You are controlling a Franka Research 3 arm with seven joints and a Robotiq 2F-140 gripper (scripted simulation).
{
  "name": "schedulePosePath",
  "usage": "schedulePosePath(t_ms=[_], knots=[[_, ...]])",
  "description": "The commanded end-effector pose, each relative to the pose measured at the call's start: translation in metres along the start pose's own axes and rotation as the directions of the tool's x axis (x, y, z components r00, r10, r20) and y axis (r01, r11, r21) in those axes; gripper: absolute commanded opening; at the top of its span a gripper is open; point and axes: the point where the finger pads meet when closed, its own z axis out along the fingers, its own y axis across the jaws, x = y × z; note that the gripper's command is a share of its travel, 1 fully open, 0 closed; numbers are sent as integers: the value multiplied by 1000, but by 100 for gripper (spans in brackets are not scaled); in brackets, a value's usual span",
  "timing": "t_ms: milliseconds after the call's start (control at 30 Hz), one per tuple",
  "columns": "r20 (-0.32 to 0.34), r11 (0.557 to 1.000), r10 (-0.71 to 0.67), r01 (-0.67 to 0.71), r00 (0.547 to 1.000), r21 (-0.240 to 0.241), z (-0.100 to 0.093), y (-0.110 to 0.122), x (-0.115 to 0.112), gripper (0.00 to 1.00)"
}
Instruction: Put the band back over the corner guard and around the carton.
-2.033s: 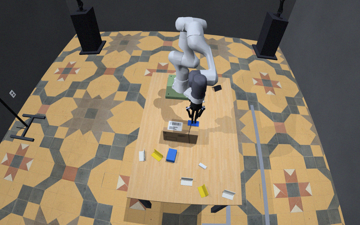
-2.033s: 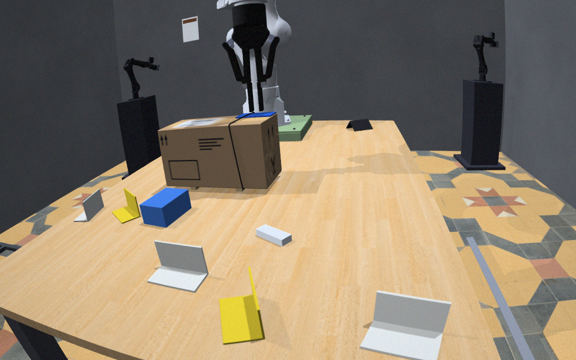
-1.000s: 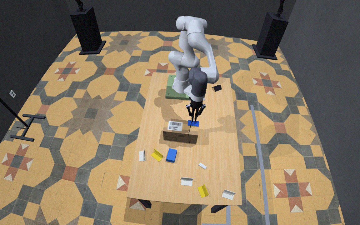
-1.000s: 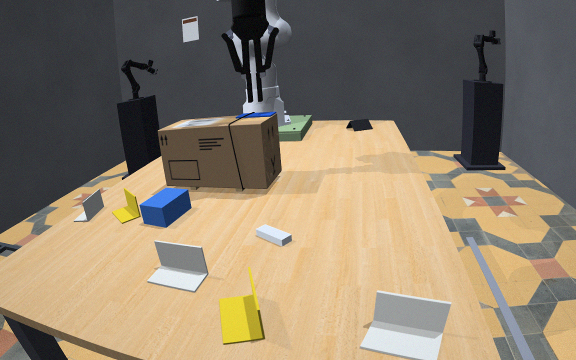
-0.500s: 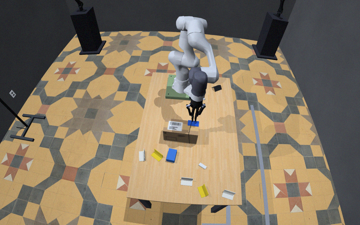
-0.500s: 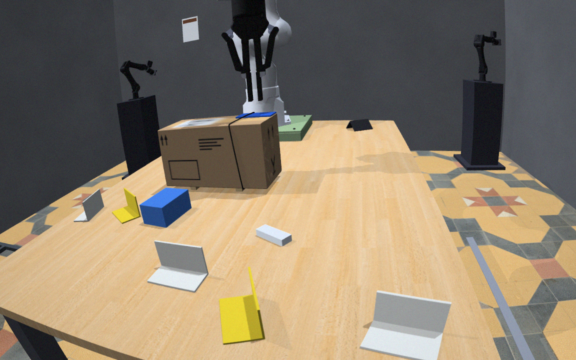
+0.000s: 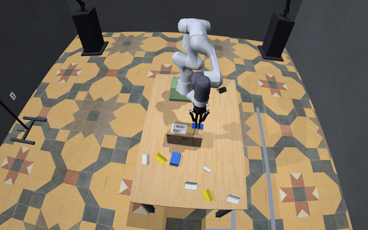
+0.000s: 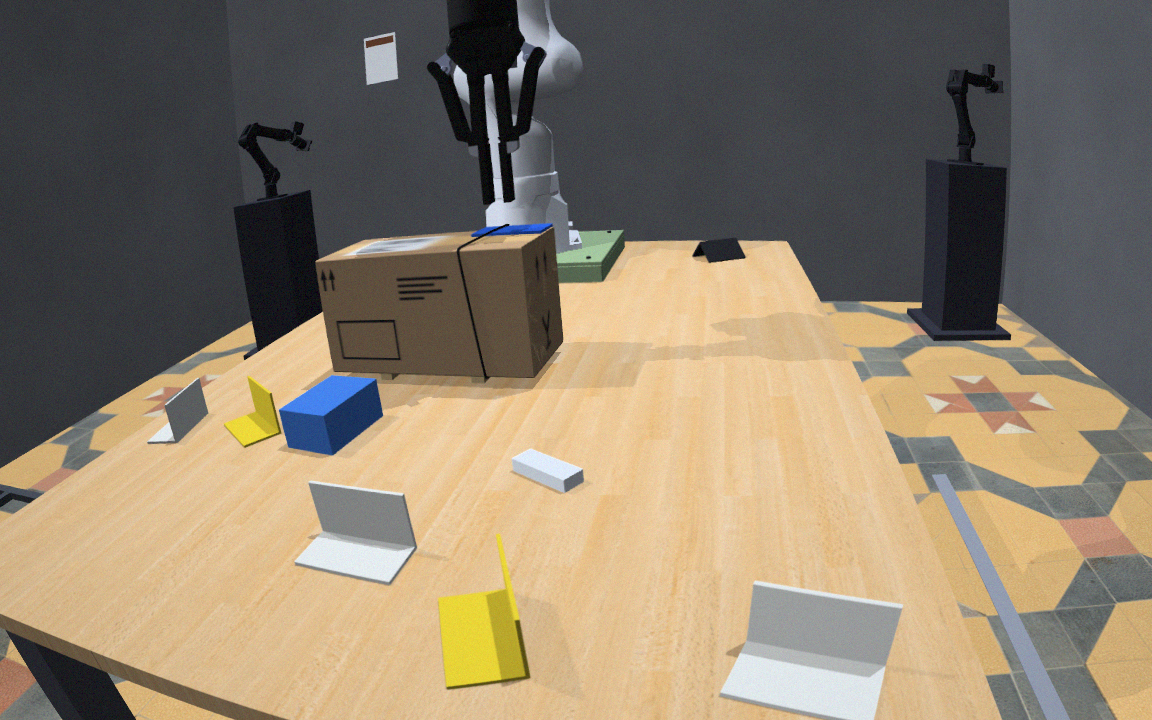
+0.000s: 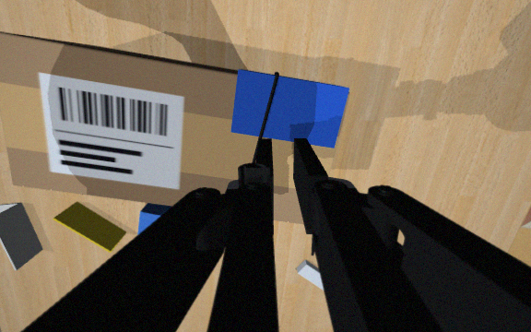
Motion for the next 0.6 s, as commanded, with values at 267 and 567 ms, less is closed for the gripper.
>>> schedulePosePath(t_ms=[267, 567], knots=[[-7, 964, 264, -264, 965, 16, 8, -30, -51, 18], [-7, 964, 264, -264, 965, 16, 8, -30, -51, 18]])
